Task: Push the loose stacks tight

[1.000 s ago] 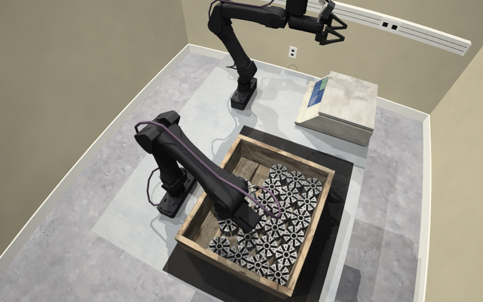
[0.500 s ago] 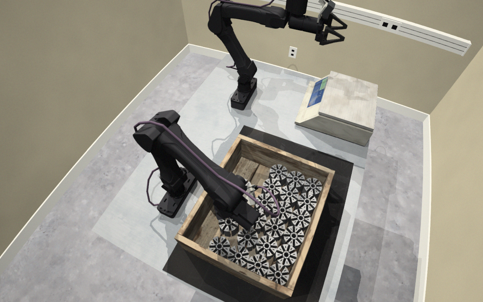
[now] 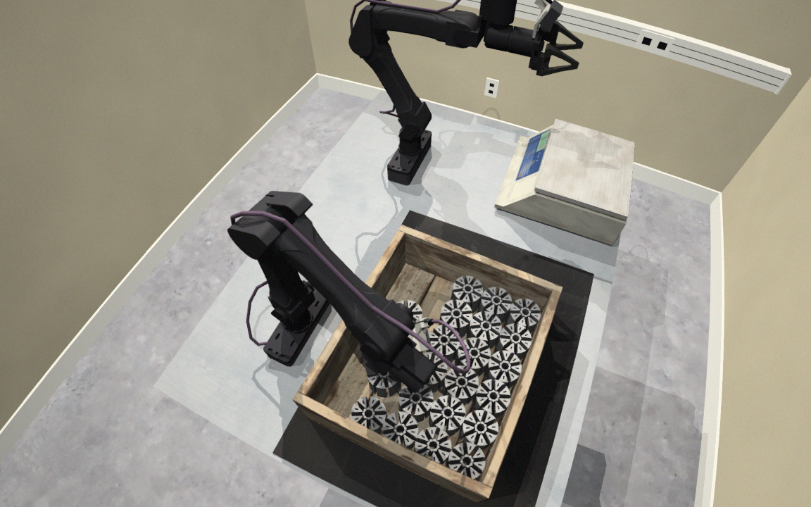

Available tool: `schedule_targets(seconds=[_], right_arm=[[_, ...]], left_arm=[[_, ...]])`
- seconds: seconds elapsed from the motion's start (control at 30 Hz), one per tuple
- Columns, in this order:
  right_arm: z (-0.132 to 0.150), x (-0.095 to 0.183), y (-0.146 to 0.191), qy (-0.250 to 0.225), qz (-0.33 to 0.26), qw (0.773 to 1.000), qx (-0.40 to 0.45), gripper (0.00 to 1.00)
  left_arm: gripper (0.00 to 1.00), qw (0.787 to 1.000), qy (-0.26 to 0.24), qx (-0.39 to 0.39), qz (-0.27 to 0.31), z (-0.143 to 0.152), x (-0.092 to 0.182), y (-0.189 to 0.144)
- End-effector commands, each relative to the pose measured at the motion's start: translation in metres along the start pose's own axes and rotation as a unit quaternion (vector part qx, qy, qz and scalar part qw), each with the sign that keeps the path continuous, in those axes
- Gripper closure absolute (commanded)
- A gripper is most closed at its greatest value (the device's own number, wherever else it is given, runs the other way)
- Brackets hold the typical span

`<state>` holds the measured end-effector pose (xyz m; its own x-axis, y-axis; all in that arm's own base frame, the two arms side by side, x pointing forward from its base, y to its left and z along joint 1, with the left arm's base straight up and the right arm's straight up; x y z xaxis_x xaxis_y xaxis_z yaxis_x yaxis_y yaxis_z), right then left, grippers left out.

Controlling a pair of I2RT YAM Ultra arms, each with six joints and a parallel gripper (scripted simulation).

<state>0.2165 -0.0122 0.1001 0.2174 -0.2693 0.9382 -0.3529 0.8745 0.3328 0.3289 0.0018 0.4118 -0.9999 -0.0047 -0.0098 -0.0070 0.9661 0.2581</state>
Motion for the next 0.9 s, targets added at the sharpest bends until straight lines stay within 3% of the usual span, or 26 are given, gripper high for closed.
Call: schedule_targets(seconds=[0.0, 0.3, 0.87], right_arm=[[-0.01, 0.009, -0.006, -0.029, 0.008, 1.0, 0.006, 0.99], [-0.004, 0.006, -0.011, -0.002, 0.004, 1.0, 0.001, 0.99], [-0.008, 0.01, -0.021, -0.006, 0.009, 1.0, 0.002, 0.99]], left_arm=[[0.0, 0.999, -0.051, 0.001, -0.003, -0.033, 0.005, 0.003], [0.0, 0.999, -0.051, 0.001, -0.003, -0.033, 0.005, 0.003], [0.0, 0.999, -0.051, 0.001, -0.003, -0.033, 0.005, 0.003]])
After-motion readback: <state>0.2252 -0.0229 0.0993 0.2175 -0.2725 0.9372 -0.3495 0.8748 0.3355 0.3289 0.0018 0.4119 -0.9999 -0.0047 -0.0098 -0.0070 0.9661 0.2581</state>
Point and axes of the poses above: on each arm, the point where the finger pads meet when closed, its own x axis back along the fingers, its own y axis across the jaws, z = x × y, the point moved 5 cm from there along x, back along the fingers, and after that the axes turned 15 degrees about -x, right-handed, at the moved point
